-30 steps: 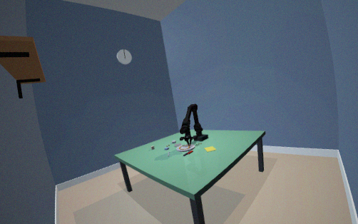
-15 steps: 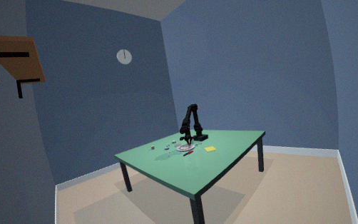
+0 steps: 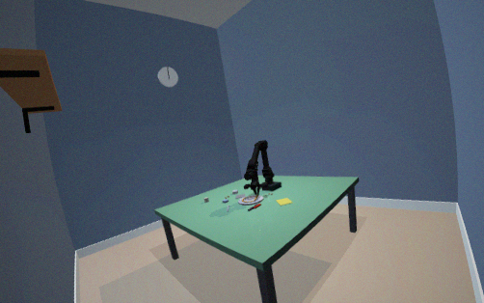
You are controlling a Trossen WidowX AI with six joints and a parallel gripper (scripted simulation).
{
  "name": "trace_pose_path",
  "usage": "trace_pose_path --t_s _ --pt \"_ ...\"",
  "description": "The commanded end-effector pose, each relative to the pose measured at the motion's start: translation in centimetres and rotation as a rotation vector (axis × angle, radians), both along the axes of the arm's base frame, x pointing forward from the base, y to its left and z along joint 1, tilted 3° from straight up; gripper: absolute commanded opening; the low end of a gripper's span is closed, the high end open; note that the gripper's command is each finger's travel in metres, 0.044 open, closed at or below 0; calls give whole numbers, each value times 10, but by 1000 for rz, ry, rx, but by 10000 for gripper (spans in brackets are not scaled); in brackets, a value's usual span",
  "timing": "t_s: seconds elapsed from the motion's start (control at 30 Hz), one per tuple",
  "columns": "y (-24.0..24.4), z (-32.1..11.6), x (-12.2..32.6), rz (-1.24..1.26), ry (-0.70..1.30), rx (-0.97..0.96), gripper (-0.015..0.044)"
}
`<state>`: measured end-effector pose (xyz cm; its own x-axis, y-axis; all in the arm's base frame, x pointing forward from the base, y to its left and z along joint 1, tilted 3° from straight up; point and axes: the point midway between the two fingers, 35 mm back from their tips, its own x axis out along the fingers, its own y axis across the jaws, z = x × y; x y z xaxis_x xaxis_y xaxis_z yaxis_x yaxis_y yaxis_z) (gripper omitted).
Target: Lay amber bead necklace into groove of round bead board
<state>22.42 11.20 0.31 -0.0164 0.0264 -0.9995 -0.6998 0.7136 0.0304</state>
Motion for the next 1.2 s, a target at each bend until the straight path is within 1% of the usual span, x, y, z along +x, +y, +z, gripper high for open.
trace_pose_path --t_s 0.0,0.33,0.9,1.17 --pt "0 -1 -3 -6 8 2 0" --pt "0 -9 -3 -6 8 2 0" --pt "0 -4 -2 -1 4 -1 440" --pt "0 -1 -2 -6 8 2 440"
